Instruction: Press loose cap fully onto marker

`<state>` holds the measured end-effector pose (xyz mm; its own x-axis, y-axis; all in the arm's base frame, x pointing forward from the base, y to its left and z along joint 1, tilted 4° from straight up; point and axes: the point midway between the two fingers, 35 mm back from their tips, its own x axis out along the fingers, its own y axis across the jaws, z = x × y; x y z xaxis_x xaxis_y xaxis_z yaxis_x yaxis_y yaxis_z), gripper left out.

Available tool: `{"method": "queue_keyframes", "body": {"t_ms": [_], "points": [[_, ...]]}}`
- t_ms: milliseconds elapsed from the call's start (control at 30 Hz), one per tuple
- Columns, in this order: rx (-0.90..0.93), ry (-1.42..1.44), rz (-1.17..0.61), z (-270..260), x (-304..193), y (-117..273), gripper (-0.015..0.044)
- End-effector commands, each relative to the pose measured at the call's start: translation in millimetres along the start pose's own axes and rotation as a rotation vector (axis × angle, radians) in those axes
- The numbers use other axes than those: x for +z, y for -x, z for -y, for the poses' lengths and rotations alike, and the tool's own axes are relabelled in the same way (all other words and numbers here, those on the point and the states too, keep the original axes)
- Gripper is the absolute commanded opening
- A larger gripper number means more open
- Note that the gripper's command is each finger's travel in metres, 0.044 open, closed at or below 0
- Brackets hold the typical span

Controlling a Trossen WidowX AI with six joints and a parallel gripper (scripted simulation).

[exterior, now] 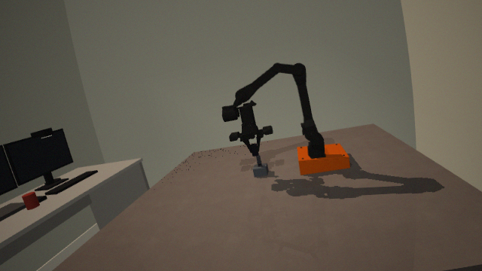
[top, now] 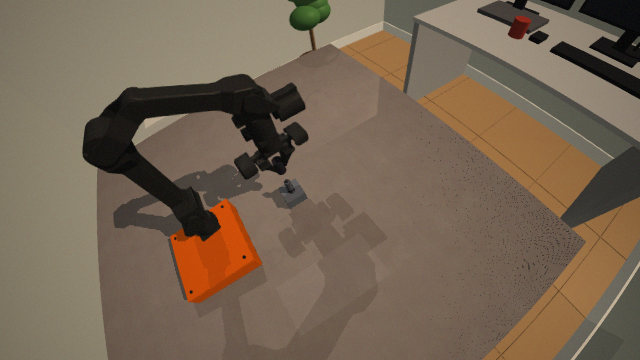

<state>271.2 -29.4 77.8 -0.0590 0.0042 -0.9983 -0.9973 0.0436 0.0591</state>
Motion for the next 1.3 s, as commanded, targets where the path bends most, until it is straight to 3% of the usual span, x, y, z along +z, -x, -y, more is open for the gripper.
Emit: {"method": "queue_keyframes", "body": {"t_ms": [0, 333, 1267], "points": [[-0.008, 0.001, -0.006, -0.8, -12.7, 7.8, 0.0000], [-0.007, 0.001, -0.007, -6.3, -32.1, 14.9, 0.0000], [-0.007, 0.001, -0.007, -4.7, -32.6, -24.0, 0.0000]]}}
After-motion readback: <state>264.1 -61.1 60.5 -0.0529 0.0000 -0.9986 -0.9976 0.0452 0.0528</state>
